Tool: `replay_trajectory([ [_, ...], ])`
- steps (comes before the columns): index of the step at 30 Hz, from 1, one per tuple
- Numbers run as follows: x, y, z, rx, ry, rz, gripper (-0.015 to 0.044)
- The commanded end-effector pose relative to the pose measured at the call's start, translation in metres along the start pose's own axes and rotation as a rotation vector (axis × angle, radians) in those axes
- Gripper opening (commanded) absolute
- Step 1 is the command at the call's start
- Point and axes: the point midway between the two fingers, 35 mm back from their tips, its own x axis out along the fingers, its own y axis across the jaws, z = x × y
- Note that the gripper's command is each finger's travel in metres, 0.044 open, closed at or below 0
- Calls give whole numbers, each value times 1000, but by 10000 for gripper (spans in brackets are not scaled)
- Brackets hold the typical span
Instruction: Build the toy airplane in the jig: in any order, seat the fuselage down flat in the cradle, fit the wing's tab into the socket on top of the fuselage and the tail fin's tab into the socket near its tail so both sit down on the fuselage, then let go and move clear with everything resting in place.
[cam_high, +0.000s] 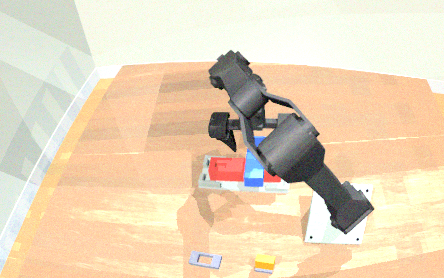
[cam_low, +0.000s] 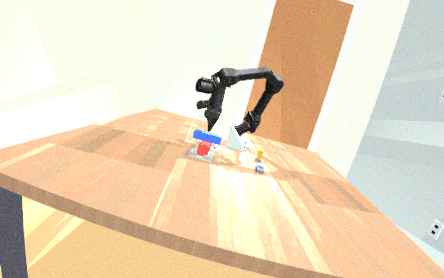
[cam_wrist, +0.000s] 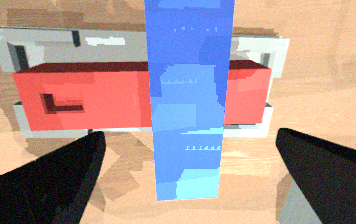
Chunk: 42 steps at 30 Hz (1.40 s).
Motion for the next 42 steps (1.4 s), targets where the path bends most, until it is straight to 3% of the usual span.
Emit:
replay_trajectory([
  [1,-46,-2,0,-5,-18,14,440],
  [10,-48,1,3,-72,-19,13,440],
  [24,-50,2,3,-1389,-25,-1,440],
  [38,-50,3,1,-1405,-26,-2,440],
  [42,-60,11,-45,-1397,-46,-9,440],
])
